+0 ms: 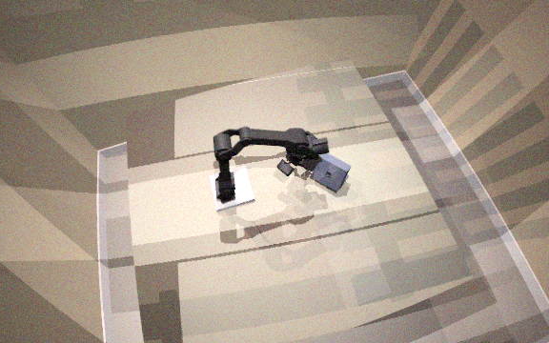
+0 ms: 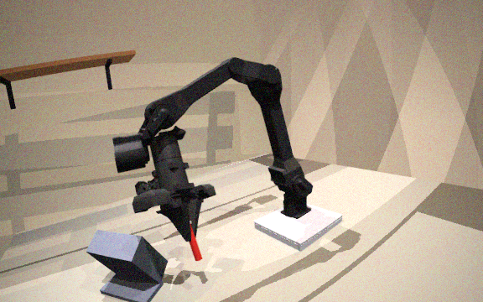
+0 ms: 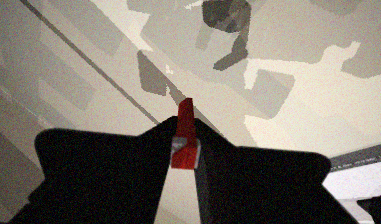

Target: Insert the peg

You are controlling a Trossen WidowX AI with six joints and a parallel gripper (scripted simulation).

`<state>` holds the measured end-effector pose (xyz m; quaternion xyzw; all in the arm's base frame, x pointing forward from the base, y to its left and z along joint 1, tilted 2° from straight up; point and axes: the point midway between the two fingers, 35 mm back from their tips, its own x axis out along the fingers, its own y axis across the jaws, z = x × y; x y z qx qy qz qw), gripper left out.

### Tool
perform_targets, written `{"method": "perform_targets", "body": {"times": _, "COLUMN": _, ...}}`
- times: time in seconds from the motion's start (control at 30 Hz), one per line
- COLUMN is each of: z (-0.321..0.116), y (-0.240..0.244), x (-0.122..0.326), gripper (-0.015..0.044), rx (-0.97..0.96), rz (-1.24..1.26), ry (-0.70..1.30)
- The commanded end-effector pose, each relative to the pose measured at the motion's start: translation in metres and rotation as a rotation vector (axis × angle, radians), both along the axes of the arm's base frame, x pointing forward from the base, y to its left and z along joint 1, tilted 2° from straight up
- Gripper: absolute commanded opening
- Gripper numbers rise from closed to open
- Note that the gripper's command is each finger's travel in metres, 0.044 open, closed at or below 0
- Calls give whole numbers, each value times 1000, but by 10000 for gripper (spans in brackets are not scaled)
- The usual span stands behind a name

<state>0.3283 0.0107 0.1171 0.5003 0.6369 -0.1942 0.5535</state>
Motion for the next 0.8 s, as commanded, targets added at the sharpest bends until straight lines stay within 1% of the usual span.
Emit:
{"method": "perform_targets", "body": {"times": 0.0, "z": -1, "y": -4, "x": 1, "gripper": 0, "rx": 20, "rz": -39, "ry": 6}}
{"method": "perform_targets", "body": {"times": 0.77, "z": 0, "y": -31, "x": 6, "gripper": 0, "rx": 131, "rz": -256, "ry": 31}}
